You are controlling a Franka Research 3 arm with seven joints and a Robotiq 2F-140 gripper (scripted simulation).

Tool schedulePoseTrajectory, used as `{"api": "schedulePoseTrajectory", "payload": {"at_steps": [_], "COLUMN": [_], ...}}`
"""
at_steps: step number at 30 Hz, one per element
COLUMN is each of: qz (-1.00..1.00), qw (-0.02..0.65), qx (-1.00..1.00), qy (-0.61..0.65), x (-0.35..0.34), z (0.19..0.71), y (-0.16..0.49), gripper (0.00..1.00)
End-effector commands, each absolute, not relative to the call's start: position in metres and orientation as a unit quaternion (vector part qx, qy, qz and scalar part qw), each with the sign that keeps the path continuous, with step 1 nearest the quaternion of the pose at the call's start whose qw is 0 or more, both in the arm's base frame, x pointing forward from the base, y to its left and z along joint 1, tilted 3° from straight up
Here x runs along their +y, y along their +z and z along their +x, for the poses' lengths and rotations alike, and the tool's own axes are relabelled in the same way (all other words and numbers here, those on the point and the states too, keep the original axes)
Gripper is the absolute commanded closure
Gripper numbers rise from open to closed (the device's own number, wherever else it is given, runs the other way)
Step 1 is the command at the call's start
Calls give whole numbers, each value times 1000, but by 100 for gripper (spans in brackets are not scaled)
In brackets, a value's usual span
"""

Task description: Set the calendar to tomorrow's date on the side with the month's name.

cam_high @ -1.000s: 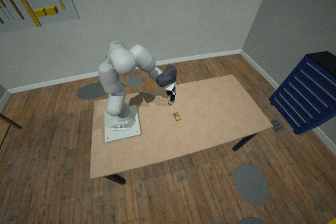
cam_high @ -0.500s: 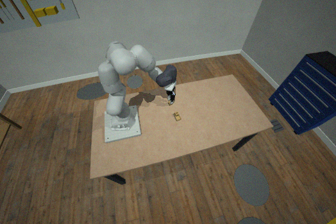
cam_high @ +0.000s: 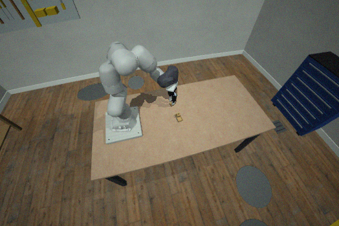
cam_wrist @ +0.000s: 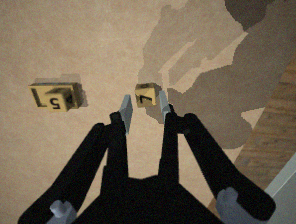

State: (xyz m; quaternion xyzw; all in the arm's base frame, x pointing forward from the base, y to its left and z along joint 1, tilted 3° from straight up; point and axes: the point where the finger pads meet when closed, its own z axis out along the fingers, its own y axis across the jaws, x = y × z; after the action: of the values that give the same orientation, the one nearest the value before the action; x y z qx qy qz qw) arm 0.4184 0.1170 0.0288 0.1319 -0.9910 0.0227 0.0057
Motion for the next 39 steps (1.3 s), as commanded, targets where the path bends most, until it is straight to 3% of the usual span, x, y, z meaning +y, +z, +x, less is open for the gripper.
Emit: {"api": "schedulePoseTrajectory", "payload": {"at_steps": [1, 39], "qz": [133, 133], "qw": [5, 5], "qx": [-991, -991], "qy": [23, 23], "x": [118, 117], "z": [419, 419], "y": [29, -2], "gripper": [71, 71]}}
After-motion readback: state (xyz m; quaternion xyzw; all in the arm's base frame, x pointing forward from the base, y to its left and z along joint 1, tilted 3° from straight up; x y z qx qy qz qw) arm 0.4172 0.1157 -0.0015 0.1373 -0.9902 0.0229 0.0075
